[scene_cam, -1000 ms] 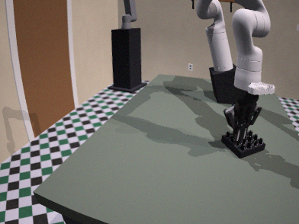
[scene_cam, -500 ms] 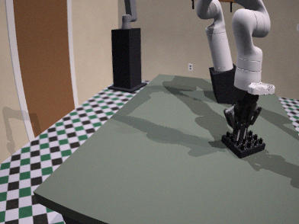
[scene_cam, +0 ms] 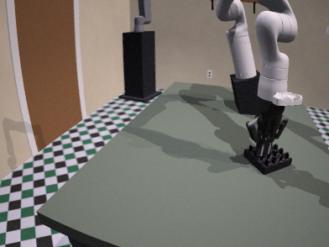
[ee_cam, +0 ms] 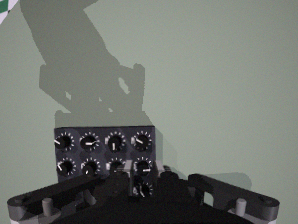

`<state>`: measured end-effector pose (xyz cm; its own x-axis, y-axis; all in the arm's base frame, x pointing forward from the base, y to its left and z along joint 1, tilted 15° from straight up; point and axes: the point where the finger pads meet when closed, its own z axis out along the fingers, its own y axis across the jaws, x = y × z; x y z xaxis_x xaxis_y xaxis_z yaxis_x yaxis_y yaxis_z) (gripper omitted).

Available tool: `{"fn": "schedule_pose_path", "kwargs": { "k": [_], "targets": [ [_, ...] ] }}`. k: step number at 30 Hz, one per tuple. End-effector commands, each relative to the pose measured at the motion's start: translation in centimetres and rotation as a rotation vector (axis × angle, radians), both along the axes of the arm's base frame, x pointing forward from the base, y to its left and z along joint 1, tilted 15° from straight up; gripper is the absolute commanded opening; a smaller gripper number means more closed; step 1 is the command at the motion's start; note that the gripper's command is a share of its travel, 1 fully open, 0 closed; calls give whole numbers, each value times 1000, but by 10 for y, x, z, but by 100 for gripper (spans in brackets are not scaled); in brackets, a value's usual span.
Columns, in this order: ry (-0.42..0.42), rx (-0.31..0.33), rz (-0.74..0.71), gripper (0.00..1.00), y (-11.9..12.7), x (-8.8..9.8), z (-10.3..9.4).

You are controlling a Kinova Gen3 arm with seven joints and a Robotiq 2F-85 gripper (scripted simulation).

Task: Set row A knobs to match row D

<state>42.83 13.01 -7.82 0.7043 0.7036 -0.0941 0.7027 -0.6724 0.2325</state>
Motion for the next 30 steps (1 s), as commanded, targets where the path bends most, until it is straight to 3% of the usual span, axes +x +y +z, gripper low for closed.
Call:
{"fn": "schedule_pose_path", "kwargs": {
  "k": [1, 30],
  "targets": [
    [1, -1, 0, 19, -1, 0, -2],
    [1, -1, 0, 19, -3, 1, -10]
  ]
}}
